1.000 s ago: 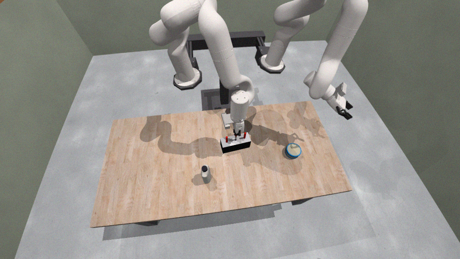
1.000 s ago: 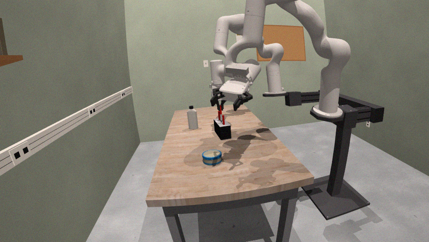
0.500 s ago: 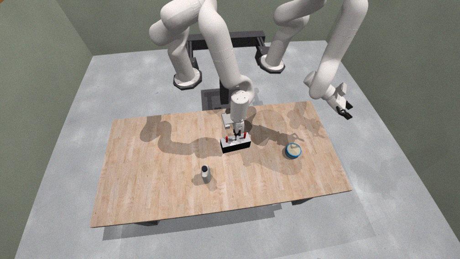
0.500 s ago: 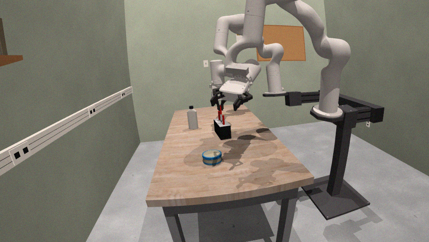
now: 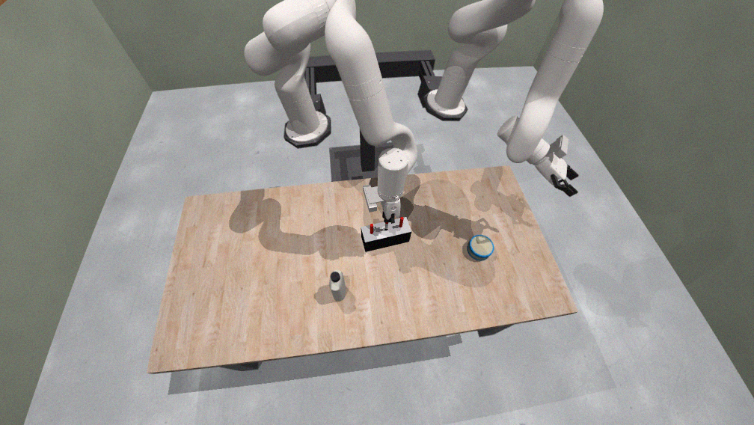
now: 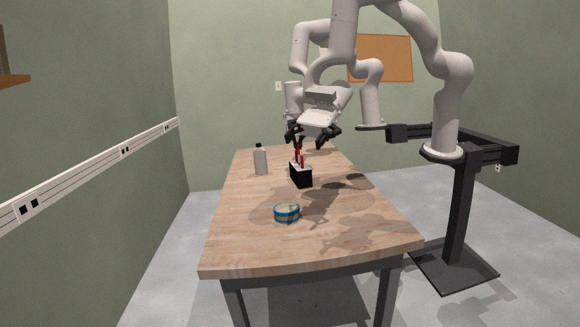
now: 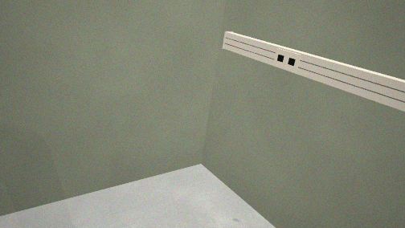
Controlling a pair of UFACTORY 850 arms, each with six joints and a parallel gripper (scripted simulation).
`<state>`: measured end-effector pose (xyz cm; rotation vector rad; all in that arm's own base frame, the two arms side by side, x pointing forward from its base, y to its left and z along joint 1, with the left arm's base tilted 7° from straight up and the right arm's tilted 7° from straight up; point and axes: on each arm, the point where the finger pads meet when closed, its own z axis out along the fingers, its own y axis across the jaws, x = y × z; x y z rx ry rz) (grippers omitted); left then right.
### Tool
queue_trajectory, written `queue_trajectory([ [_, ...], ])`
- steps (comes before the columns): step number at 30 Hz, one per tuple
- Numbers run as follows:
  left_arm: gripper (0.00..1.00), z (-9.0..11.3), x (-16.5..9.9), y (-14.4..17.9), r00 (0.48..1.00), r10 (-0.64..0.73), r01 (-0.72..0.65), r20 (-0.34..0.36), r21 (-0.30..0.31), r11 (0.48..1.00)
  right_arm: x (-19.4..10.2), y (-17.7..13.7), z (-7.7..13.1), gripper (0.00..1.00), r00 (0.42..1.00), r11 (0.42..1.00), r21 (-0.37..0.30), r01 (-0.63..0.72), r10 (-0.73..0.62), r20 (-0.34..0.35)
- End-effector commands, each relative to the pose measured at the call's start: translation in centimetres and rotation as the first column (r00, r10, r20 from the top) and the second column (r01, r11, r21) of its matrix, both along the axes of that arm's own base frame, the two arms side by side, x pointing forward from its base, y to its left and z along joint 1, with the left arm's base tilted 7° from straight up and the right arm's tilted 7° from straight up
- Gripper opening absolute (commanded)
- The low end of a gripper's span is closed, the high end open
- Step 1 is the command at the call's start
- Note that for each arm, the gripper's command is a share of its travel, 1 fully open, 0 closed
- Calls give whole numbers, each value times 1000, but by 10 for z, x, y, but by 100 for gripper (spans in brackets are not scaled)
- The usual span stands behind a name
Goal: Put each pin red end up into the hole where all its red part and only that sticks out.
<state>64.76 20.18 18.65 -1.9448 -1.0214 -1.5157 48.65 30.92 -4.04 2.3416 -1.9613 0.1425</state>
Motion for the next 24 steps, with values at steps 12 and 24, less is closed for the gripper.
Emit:
queue_trajectory([
  [12,100,1,1,0,1000,0,0,2,1,1000,1,1,1,0,1000,1000,-8,0,0,2],
  [24,100,1,1,0,1000,0,0,2,1,1000,1,1,1,0,1000,1000,-10,0,0,2],
])
